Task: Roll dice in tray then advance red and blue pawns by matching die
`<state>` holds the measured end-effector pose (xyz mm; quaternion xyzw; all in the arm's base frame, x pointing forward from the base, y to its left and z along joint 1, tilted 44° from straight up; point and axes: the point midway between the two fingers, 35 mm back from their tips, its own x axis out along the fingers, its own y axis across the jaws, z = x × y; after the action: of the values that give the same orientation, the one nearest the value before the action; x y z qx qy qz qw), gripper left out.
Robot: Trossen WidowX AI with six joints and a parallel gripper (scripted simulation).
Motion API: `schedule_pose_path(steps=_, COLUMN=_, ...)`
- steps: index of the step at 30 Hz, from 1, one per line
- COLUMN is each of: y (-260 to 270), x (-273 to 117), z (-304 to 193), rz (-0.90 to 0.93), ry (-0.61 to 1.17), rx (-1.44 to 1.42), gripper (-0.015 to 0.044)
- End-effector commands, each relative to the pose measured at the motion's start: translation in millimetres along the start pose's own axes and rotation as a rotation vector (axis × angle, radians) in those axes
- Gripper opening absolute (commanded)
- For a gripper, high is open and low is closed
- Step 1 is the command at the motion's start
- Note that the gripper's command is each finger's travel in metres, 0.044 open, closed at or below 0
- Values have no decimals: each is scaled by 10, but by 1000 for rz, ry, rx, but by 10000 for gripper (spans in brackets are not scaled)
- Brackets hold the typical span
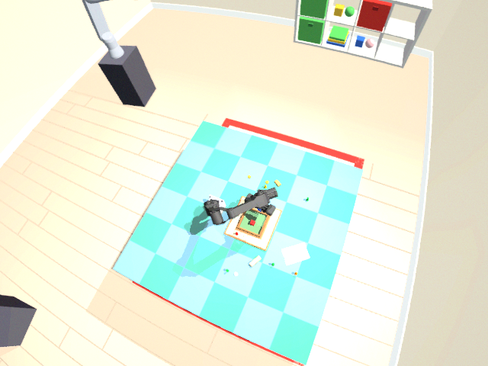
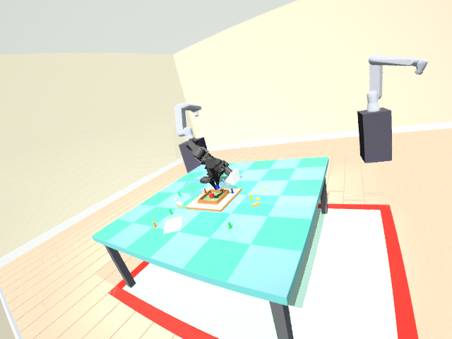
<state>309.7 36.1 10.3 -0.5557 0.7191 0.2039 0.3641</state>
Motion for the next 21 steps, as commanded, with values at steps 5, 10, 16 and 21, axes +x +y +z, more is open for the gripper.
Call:
schedule_pose_path(steps=5, y=-152, x=79, z=-298, rz=-3, ry=29, rx=-140, gripper=0)
schedule_pose_path(steps=10, y=-144, x=91, z=-298, rz=8, ry=9, rx=-139, gripper=0)
schedule_pose_path(steps=16, y=-90, x=167, z=-291, rz=85, ry=-173, rx=-131, gripper=0)
schedule_pose_path(steps=21, y=-62, x=207, z=-277, rz=122, ry=-338, rx=-128, gripper=0)
